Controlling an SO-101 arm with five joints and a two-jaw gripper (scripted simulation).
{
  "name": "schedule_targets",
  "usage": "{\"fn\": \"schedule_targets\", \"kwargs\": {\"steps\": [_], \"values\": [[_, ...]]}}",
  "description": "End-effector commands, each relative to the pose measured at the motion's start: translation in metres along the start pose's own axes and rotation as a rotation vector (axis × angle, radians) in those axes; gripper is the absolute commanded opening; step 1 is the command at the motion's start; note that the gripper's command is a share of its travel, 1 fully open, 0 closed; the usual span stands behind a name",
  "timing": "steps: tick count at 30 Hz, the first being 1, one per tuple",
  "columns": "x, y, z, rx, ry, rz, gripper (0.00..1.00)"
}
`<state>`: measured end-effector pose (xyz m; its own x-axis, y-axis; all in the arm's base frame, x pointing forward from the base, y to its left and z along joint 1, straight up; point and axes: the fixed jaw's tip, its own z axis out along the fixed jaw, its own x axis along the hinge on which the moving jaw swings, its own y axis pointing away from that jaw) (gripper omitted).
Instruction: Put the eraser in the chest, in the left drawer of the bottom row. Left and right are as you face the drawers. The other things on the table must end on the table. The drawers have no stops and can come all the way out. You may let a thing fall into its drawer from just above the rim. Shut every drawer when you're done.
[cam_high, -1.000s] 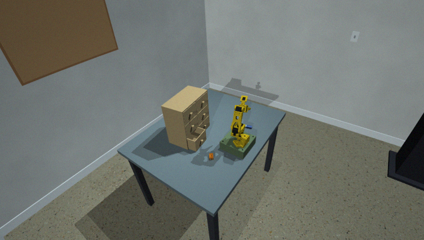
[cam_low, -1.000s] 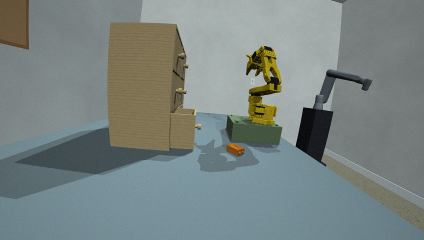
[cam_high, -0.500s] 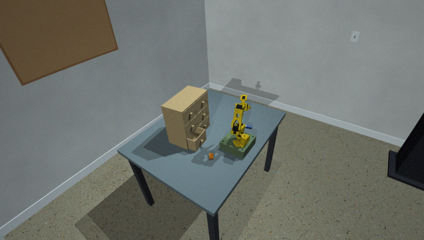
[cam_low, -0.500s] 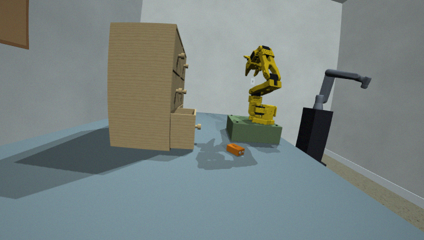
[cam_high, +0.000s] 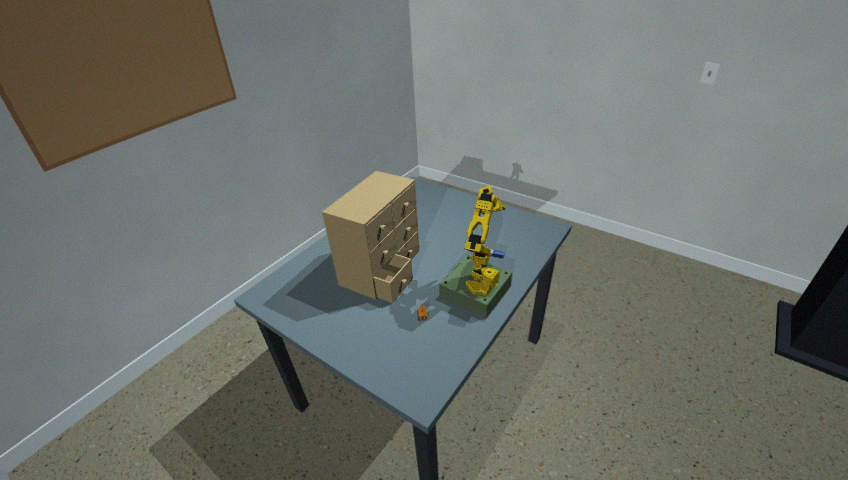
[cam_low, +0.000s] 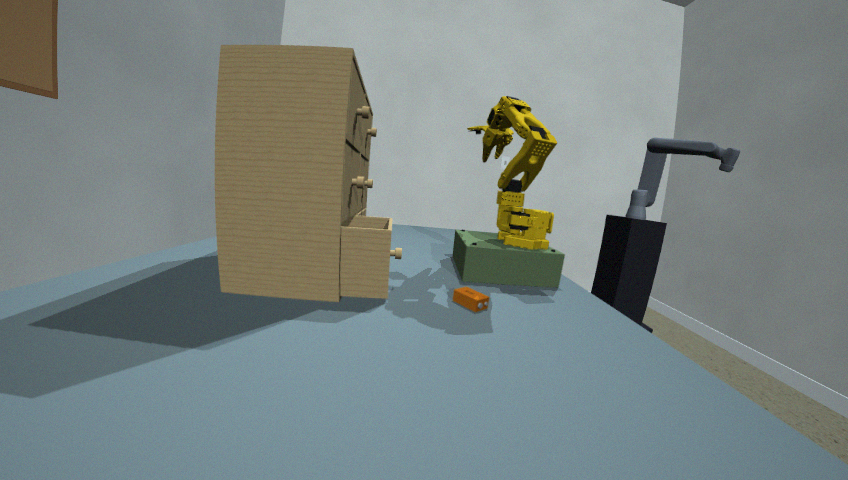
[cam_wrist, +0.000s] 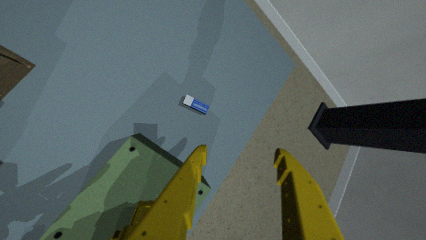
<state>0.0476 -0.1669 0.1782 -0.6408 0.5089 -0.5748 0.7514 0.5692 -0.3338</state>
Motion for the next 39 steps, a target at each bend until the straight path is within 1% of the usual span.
{"fn": "schedule_targets", "kwargs": {"steps": [1,11,13,18,23,28,30,37,39], "values": [[-0.003,-0.004,0.017,-0.042,0.071,-0.112,0.27],[0.001,-0.004,0.065,-0.189,0.214,-0.414,0.27],[0.001,-0.004,0.065,-0.189,0.214,-0.414,0.27],[0.009,-0.001,0.091,-0.280,0.270,-0.562,0.27],[0.020,0.004,0.117,-0.382,0.314,-0.707,0.27],[0.036,0.012,0.142,-0.494,0.345,-0.848,0.27],[0.036,0.012,0.142,-0.494,0.345,-0.848,0.27],[0.064,0.027,0.174,-0.667,0.366,-1.037,0.27],[0.066,0.028,0.176,-0.679,0.366,-1.048,0.27]]}}
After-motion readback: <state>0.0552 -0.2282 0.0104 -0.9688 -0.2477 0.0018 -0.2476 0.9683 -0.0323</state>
